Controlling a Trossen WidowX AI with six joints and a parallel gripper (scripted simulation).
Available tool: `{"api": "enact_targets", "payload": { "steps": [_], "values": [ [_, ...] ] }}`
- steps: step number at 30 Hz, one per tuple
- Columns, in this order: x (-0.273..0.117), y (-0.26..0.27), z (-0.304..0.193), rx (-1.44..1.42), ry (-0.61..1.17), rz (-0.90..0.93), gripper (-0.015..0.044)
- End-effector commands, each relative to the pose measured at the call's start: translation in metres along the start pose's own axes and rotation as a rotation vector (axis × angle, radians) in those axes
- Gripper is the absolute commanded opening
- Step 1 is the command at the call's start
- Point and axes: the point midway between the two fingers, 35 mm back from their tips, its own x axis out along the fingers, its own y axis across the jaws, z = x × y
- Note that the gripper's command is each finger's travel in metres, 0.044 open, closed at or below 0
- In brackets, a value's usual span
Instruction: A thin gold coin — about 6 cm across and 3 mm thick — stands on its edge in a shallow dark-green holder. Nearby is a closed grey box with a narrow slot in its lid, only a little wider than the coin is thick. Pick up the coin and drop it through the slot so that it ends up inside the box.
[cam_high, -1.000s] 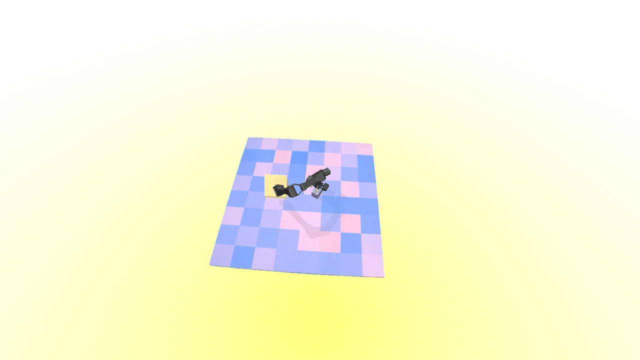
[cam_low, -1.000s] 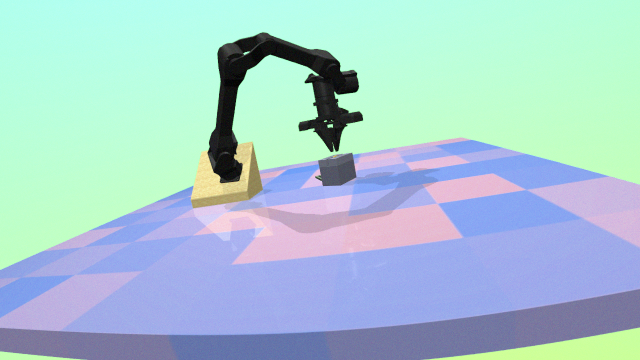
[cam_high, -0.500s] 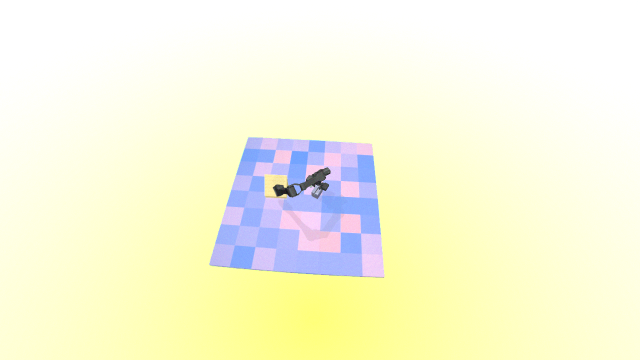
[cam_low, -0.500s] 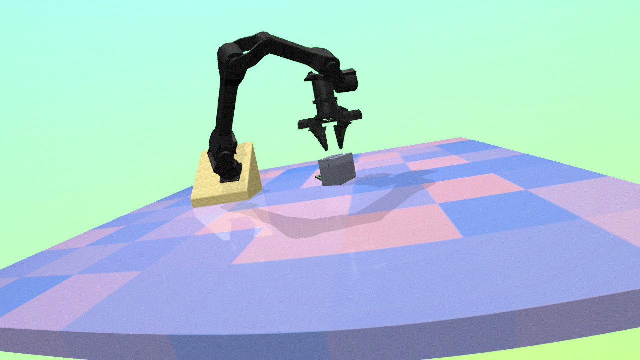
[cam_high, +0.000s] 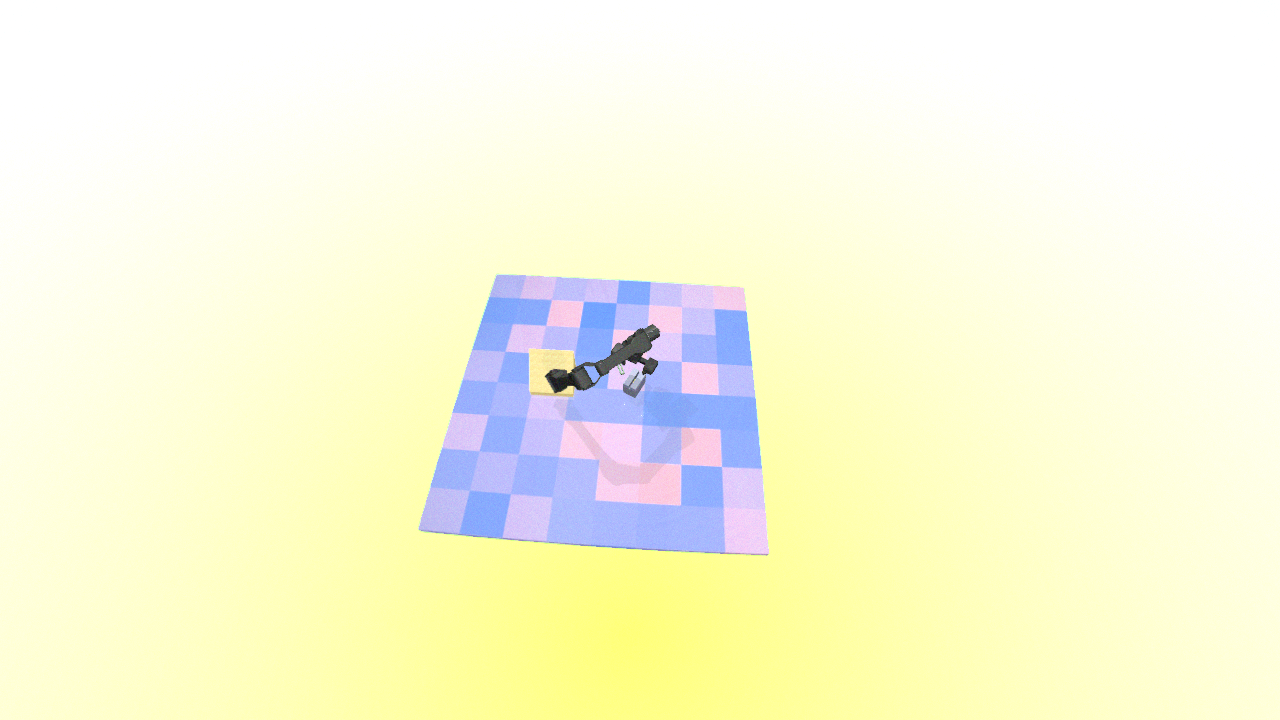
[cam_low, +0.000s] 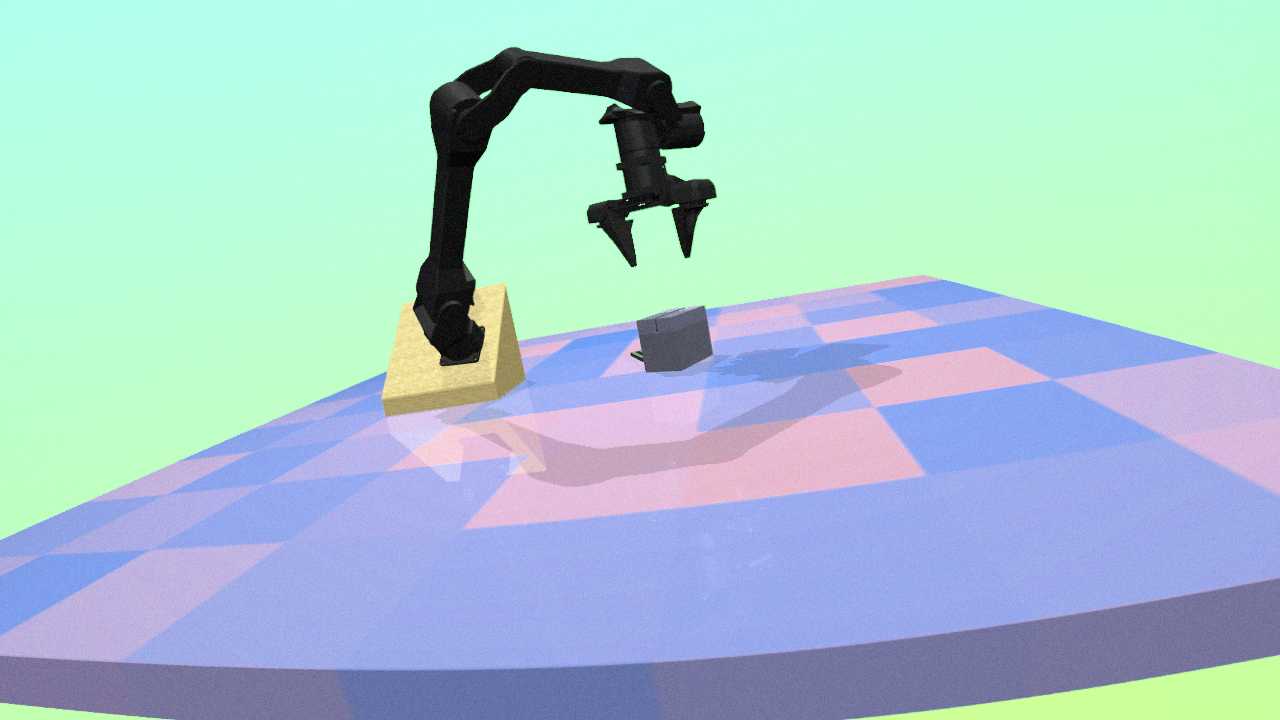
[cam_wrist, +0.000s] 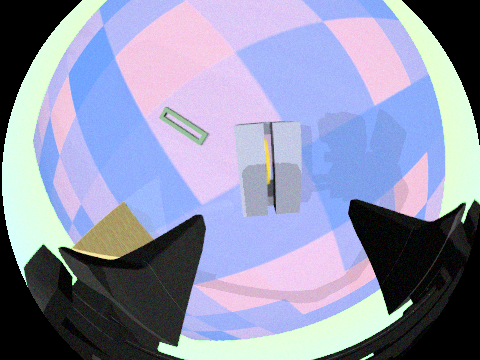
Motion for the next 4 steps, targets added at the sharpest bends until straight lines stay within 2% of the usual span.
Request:
{"api": "enact_targets", "payload": {
  "steps": [1,4],
  "values": [
    [-0.0017,-0.0001,-0.001,0.007,0.001,0.007,0.044],
    [-0.0017,-0.0001,-0.001,0.007,0.001,0.007,0.044]
  ]
}}
